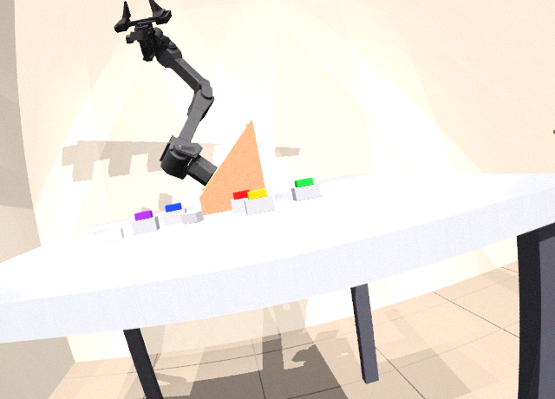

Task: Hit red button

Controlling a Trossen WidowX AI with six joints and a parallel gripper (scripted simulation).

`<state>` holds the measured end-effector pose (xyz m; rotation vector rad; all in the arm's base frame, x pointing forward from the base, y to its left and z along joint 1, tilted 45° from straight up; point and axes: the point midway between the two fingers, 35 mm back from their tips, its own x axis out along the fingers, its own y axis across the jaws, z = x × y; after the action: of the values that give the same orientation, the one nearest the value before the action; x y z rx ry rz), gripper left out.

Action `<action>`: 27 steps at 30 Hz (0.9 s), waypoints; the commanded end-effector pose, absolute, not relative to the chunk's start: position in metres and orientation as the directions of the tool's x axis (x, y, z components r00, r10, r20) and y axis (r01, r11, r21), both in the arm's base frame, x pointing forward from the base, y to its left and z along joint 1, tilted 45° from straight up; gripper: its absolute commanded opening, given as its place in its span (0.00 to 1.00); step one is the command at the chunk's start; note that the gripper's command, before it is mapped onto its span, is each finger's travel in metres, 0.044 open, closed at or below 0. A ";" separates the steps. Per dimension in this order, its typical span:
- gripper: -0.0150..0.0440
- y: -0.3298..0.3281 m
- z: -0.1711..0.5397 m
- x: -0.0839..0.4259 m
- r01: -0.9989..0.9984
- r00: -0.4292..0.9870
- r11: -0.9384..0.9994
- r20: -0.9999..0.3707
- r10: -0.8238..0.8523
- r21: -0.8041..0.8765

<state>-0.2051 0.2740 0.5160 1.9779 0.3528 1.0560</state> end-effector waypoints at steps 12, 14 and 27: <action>0.93 0.152 0.587 -0.102 -0.121 0.727 -0.709 0.548 0.414 0.695; 0.93 0.132 0.593 -0.076 -0.101 0.758 -0.718 0.520 0.393 0.689; 0.93 0.054 0.566 0.103 0.094 0.926 -0.678 0.186 0.329 0.729</action>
<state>0.0505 0.0677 0.5850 2.3038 0.2575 0.5482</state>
